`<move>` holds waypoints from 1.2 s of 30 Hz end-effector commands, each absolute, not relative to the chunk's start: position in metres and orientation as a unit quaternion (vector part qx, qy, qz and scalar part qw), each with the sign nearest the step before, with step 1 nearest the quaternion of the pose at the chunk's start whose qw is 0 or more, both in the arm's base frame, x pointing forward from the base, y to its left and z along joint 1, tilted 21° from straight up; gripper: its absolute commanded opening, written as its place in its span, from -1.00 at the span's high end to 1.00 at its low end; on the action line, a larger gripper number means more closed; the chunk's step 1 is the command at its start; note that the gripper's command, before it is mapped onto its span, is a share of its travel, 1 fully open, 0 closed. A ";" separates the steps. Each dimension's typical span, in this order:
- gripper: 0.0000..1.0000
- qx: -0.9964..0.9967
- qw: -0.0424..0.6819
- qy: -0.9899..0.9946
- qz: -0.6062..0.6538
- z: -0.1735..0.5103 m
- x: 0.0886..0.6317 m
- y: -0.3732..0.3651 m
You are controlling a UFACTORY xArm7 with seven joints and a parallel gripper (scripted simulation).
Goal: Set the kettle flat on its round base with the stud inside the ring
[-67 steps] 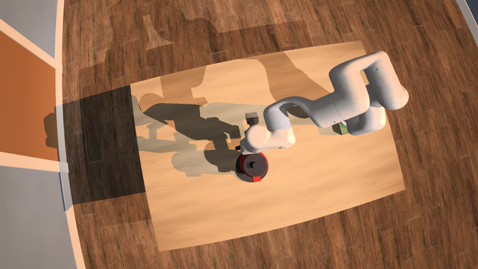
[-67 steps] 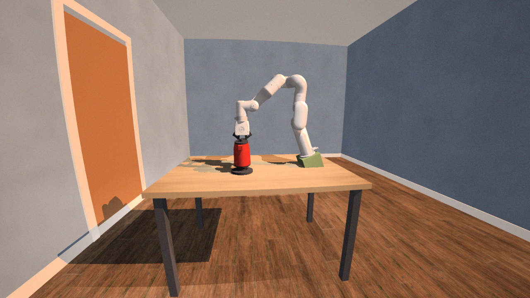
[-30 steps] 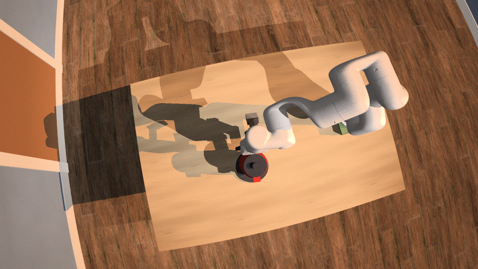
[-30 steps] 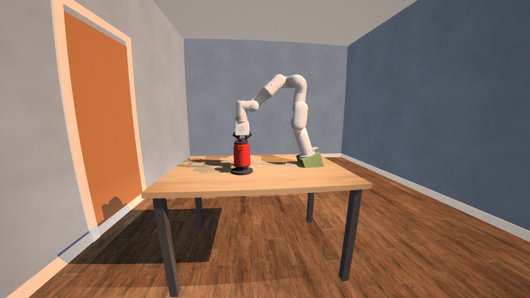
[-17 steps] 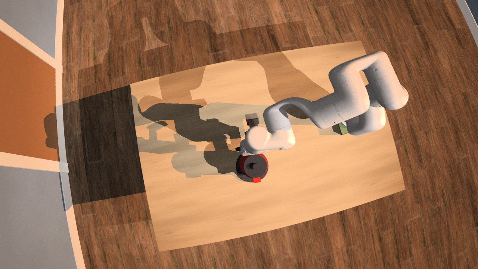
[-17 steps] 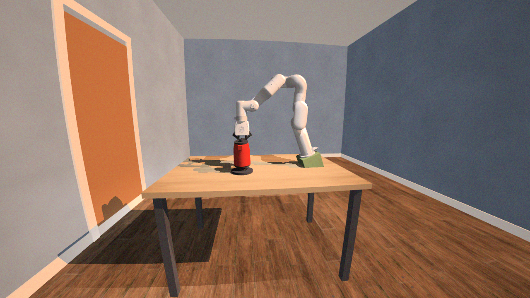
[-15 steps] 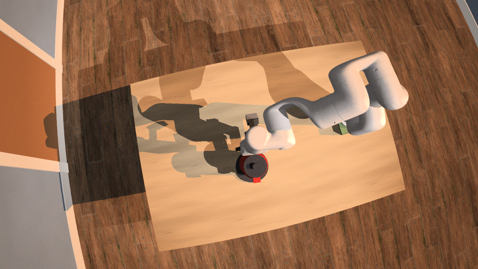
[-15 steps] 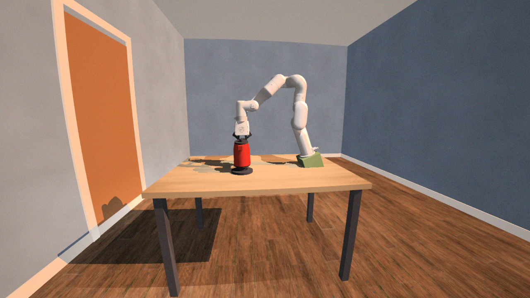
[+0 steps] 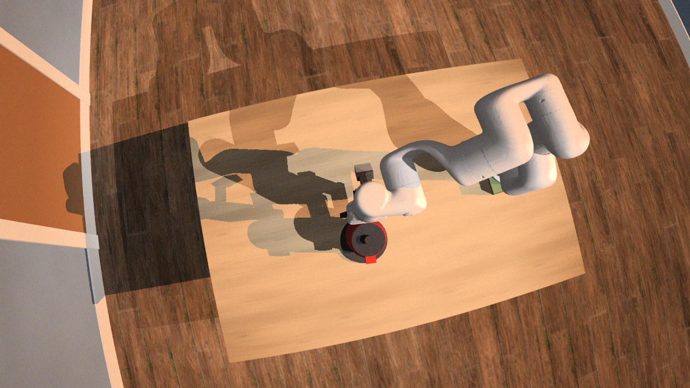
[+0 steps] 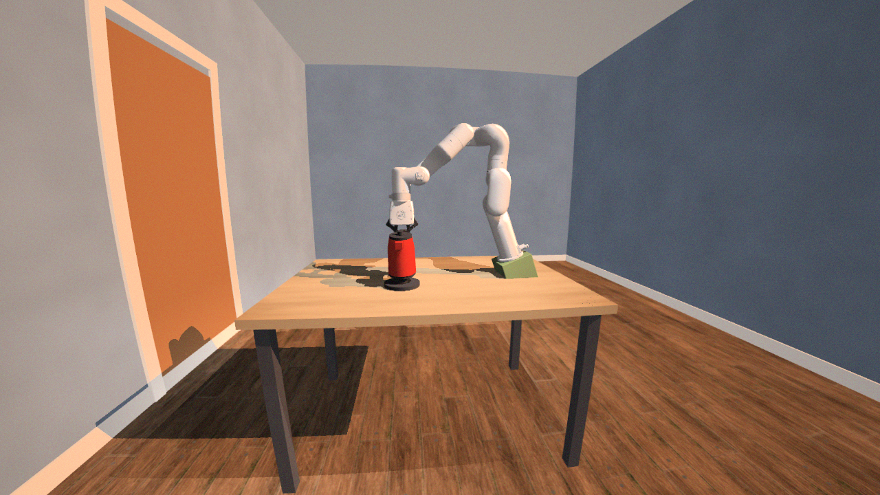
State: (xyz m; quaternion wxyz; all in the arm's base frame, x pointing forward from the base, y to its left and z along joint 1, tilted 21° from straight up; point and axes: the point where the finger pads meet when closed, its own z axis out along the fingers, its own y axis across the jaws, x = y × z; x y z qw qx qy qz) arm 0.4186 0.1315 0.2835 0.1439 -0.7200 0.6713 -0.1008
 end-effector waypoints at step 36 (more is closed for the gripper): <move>1.00 -0.720 0.146 0.671 -0.102 0.273 0.424 0.133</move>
